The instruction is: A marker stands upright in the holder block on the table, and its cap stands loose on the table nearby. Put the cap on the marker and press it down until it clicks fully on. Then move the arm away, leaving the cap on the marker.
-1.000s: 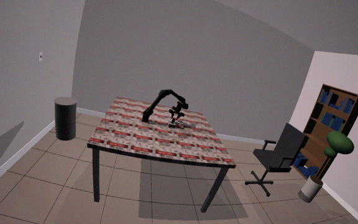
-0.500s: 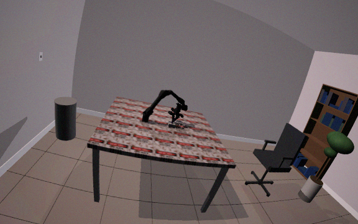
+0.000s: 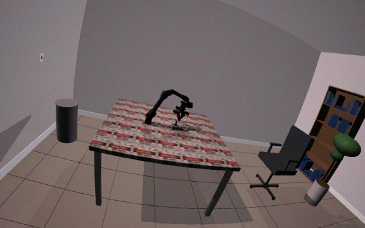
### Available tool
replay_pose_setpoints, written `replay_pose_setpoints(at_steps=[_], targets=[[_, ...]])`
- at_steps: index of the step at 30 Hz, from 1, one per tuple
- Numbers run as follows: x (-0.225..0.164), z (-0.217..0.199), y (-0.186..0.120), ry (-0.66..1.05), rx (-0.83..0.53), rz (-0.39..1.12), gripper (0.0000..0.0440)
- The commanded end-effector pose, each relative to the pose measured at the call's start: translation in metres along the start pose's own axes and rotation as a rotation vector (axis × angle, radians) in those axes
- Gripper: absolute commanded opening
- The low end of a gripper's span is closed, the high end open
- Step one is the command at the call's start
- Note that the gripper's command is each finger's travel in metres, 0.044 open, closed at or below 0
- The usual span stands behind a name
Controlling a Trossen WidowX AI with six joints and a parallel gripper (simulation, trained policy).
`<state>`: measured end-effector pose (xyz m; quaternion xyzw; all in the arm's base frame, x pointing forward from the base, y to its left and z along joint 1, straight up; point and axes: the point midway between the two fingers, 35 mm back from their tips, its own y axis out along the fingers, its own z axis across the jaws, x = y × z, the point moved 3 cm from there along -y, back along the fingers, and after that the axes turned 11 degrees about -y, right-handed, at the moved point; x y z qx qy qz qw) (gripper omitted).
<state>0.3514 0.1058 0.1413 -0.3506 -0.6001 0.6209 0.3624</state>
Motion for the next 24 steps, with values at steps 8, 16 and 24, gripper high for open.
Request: replay_pose_setpoints(at_steps=[8, 16, 24], targets=[[-0.028, 0.025, -0.035, 0.014, -0.008, -0.009, 0.0047], [-0.050, 0.053, -0.050, 0.035, 0.012, -0.025, 0.0034], [-0.072, 0.080, -0.056, 0.066, 0.030, -0.040, 0.0018]])
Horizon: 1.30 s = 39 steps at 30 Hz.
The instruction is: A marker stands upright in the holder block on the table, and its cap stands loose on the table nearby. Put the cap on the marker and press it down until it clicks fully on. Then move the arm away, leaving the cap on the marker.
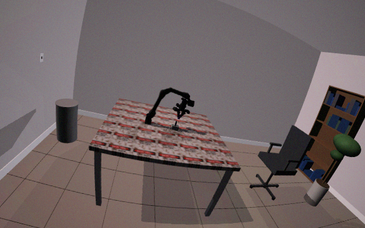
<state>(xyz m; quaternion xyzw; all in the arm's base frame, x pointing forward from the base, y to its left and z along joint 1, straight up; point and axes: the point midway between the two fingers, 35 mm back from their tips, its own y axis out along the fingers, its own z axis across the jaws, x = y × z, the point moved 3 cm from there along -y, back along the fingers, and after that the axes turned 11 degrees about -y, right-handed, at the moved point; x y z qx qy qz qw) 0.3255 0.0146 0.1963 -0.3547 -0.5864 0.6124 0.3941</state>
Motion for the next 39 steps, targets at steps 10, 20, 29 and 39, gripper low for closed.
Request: replay_pose_setpoints(at_steps=[10, 20, 29, 39], targets=[[-0.012, 0.023, 0.003, 0.011, 0.020, -0.030, 0.0000], [-0.011, 0.024, 0.021, -0.001, 0.030, -0.043, 0.0000], [-0.011, 0.025, 0.040, -0.021, 0.040, -0.058, 0.0000], [-0.011, 0.028, 0.062, -0.053, 0.053, -0.075, 0.0000]])
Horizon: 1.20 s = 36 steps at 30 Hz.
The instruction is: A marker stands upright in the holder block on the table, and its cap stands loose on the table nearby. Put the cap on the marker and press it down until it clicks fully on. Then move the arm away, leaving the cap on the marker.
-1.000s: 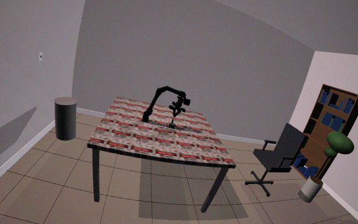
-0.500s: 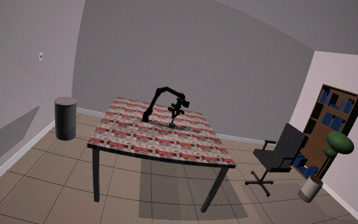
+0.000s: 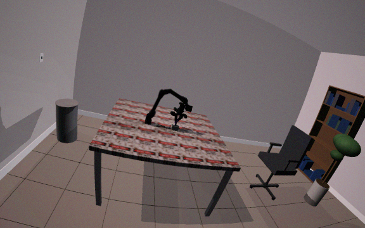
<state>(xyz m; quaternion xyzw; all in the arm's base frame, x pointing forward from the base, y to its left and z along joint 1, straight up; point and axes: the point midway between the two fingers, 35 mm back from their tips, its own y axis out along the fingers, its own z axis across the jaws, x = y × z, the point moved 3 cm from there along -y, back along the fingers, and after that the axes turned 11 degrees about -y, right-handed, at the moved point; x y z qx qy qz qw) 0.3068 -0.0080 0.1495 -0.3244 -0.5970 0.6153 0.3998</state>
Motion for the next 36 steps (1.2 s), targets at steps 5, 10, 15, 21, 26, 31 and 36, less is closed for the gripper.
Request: replay_pose_setpoints(at_steps=[5, 10, 15, 21, 26, 31, 36], targets=[[0.002, 0.003, 0.027, -0.037, 0.036, -0.029, 0.0002], [0.002, 0.002, 0.034, -0.067, 0.032, -0.021, 0.0007], [0.002, 0.002, 0.036, -0.075, 0.032, -0.018, 0.0013], [0.002, 0.002, 0.037, -0.082, 0.031, -0.016, 0.0020], [0.001, 0.002, 0.038, -0.087, 0.031, -0.015, 0.0026], [0.001, 0.002, 0.040, -0.104, 0.027, -0.010, 0.0058], [-0.002, 0.002, 0.040, -0.129, 0.021, 0.005, 0.0066]])
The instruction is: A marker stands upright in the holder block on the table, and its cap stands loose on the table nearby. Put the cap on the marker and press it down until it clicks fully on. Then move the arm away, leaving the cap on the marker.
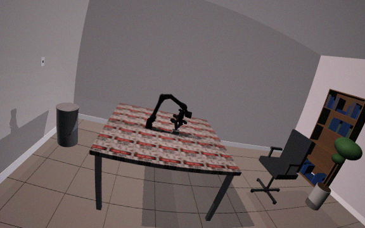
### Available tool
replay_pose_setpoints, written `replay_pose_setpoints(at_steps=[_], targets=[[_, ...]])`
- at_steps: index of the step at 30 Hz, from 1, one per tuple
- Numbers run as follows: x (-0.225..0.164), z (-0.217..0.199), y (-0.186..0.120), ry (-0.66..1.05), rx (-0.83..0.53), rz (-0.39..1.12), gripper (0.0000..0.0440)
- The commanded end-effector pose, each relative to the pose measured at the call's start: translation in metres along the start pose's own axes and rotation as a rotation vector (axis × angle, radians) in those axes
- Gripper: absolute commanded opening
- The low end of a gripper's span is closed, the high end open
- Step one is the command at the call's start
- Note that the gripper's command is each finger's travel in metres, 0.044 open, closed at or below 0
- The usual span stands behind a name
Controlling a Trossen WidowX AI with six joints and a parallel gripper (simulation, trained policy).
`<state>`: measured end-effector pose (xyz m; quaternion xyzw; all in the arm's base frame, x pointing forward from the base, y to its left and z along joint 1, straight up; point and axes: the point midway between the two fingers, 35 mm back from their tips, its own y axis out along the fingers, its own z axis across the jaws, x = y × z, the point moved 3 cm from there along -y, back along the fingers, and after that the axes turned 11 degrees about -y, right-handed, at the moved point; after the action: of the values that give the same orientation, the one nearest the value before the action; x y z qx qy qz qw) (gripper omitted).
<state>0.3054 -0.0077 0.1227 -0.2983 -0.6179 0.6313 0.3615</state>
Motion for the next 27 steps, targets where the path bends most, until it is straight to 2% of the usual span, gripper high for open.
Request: replay_pose_setpoints(at_steps=[1, 27], targets=[[-0.0006, 0.0036, 0.0136, -0.029, 0.030, -0.009, 0.0068], [-0.0085, 0.0101, 0.0153, -0.143, 0.027, 0.043, 0.0115]])
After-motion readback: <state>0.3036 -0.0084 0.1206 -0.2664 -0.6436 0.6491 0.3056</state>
